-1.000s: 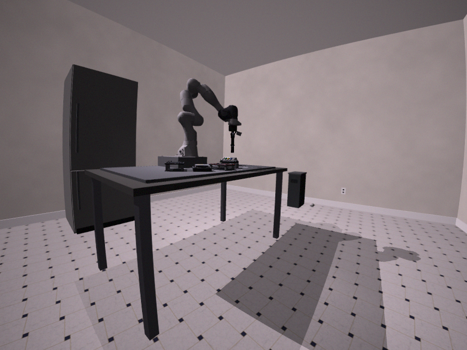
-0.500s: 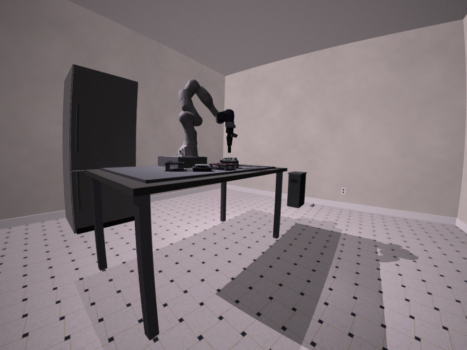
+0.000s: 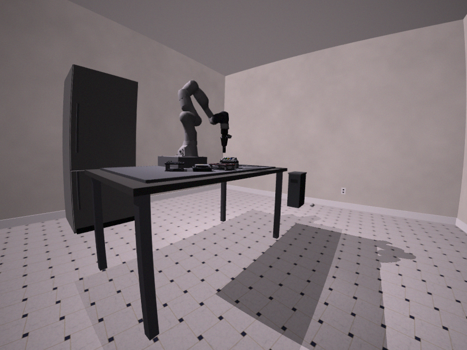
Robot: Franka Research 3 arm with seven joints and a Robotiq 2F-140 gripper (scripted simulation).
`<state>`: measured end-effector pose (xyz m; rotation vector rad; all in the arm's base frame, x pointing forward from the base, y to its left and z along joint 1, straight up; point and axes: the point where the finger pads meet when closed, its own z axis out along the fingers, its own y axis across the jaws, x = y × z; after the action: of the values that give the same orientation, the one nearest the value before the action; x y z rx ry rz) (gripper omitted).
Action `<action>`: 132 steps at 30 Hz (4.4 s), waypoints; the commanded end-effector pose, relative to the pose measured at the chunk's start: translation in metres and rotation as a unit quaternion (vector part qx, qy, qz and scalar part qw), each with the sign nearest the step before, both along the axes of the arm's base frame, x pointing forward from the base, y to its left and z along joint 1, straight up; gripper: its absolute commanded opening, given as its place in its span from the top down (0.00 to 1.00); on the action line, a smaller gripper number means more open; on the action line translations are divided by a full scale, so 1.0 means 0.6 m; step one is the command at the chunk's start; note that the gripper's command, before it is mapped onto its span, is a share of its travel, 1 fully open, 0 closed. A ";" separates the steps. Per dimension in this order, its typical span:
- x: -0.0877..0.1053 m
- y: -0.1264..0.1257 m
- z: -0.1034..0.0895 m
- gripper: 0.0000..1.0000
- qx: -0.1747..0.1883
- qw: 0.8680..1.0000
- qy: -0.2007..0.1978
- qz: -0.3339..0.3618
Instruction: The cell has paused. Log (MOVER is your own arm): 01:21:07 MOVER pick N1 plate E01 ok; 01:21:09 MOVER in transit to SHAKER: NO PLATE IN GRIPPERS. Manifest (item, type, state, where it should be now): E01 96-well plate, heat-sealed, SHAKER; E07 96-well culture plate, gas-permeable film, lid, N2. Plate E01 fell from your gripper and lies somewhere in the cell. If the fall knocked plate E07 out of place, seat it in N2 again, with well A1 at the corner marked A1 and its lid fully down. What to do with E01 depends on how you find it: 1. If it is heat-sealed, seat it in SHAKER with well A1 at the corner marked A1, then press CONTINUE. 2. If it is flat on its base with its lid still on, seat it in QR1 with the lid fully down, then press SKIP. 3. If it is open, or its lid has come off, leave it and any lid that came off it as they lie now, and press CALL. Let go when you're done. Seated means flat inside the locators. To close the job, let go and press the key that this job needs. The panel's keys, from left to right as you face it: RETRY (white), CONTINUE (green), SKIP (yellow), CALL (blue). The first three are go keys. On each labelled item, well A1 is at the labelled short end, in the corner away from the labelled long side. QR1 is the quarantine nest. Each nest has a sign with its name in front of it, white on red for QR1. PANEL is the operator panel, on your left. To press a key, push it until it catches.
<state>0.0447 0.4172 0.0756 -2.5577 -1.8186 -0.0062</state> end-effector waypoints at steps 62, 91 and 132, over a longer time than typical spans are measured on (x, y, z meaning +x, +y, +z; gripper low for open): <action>-0.033 -0.010 -0.003 0.90 0.146 0.988 -0.048 0.001; -0.037 -0.019 -0.005 0.90 0.234 0.969 -0.079 0.001; -0.034 -0.012 -0.018 0.90 0.243 0.967 -0.081 0.001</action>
<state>0.0232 0.4066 0.0653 -2.2603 -1.6340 -0.5938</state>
